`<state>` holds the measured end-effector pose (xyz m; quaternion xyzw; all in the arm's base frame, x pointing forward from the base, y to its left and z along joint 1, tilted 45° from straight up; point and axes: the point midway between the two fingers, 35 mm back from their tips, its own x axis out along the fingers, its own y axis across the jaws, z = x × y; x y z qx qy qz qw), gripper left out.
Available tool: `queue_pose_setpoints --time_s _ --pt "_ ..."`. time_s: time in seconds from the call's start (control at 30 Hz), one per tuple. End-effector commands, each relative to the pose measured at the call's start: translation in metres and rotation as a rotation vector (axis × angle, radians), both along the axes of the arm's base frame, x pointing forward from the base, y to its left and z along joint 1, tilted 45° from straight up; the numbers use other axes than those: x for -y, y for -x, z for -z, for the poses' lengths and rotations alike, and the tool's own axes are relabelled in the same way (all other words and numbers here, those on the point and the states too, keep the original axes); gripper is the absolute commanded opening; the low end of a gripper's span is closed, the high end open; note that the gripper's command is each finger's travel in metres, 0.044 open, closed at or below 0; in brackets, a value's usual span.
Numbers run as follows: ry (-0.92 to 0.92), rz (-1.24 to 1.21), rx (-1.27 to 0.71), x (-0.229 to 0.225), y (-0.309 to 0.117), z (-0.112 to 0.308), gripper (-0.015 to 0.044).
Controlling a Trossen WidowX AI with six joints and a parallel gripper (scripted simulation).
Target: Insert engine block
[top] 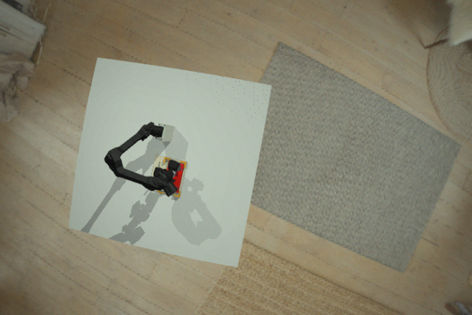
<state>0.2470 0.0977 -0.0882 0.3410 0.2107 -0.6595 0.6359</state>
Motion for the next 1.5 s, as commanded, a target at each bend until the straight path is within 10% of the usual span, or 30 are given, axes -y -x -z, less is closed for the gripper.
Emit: queue_pose_setpoints --time_s 0.0,1.47 --pt "-0.013 -0.001 0.005 -0.015 -0.002 -0.011 0.0" --pt "-0.029 0.002 0.012 -0.025 0.003 -0.028 0.0"
